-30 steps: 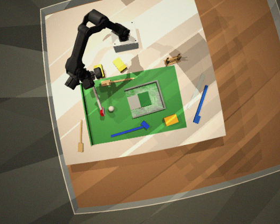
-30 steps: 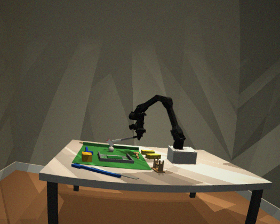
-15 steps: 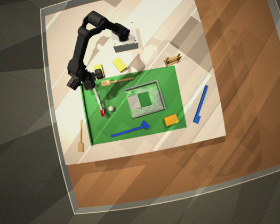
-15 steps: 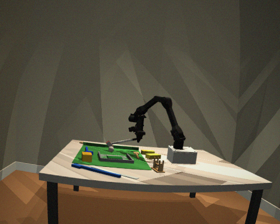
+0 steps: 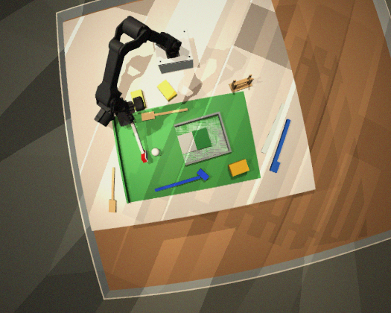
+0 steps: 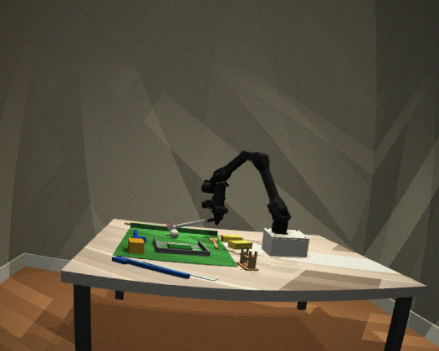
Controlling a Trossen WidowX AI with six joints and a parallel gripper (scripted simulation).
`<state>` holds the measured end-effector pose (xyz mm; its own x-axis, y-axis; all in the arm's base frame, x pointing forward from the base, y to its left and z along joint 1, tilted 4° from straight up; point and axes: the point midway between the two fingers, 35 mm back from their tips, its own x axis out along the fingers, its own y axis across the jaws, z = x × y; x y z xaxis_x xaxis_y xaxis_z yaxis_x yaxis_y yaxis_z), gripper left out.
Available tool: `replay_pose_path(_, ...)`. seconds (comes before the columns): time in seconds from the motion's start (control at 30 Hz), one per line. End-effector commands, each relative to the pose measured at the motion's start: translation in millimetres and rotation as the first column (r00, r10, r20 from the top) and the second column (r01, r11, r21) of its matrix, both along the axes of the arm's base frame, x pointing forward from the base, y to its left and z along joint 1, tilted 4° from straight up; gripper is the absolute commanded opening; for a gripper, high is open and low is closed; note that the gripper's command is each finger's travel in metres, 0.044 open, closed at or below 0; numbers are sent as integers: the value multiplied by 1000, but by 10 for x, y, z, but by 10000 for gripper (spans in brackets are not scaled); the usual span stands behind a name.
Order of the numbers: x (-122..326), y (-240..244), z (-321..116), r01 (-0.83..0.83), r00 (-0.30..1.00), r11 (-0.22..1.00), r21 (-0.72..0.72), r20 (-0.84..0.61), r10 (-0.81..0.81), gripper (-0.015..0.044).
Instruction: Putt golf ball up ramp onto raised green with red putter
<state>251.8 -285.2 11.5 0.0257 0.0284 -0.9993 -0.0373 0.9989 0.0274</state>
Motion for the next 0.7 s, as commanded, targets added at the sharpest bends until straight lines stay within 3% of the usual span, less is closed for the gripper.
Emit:
replay_pose_path(0.0,3,-9,8,0,1000,1000,-1,2,0,0)
replay_pose_path(0.33,12,-293,-31,5,1000,1000,-2,2,-5,0)
replay_pose_path(0.67,3,-245,-33,11,1000,1000,-1,-1,-11,0)
